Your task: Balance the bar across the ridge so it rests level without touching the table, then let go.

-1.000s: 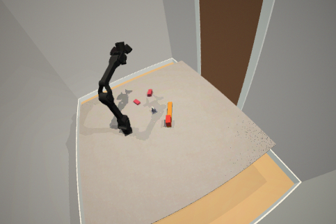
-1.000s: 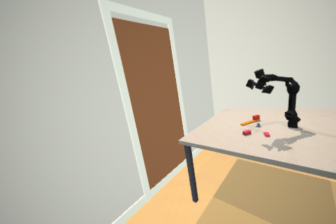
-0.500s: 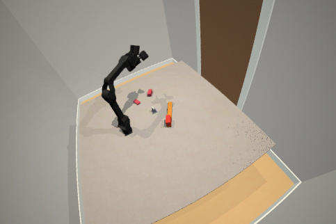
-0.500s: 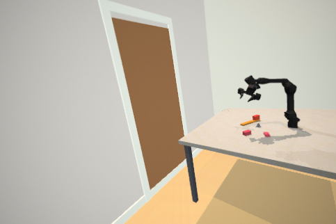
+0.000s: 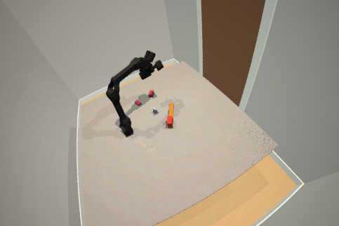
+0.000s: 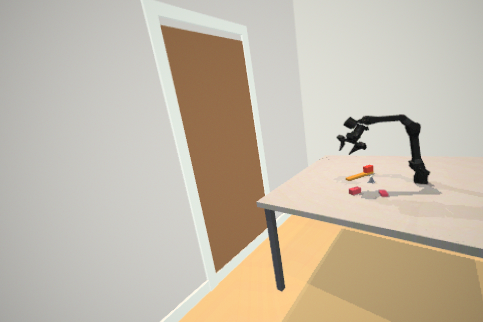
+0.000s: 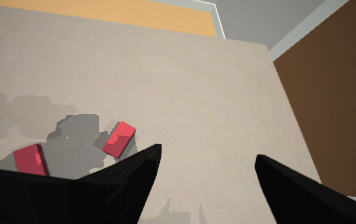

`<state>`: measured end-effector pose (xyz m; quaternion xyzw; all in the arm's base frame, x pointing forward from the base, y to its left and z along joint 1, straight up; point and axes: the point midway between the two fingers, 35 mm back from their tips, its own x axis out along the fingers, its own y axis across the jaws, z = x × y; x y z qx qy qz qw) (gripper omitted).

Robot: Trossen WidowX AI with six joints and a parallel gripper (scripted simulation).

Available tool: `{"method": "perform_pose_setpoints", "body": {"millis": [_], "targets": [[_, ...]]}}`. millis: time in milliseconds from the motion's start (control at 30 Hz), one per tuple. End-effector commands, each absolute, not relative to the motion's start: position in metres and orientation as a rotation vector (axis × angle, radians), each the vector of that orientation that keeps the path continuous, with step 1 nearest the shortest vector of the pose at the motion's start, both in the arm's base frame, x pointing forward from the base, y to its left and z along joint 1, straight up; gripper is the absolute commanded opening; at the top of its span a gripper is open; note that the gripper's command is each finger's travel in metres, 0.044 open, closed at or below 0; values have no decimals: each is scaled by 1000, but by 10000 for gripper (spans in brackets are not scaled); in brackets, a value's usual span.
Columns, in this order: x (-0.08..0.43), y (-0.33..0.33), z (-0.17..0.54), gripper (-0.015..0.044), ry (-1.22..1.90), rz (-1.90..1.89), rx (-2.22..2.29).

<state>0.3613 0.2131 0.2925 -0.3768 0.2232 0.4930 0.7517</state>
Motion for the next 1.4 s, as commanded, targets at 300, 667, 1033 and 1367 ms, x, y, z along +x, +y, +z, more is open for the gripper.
{"method": "perform_pose_setpoints", "body": {"millis": [300, 667, 1033, 1367], "targets": [[385, 114, 231, 315, 840, 927, -880], [376, 32, 192, 315, 1129, 848, -884], [351, -34, 167, 315, 1374, 821, -854], [355, -34, 145, 315, 1373, 821, -854]]}}
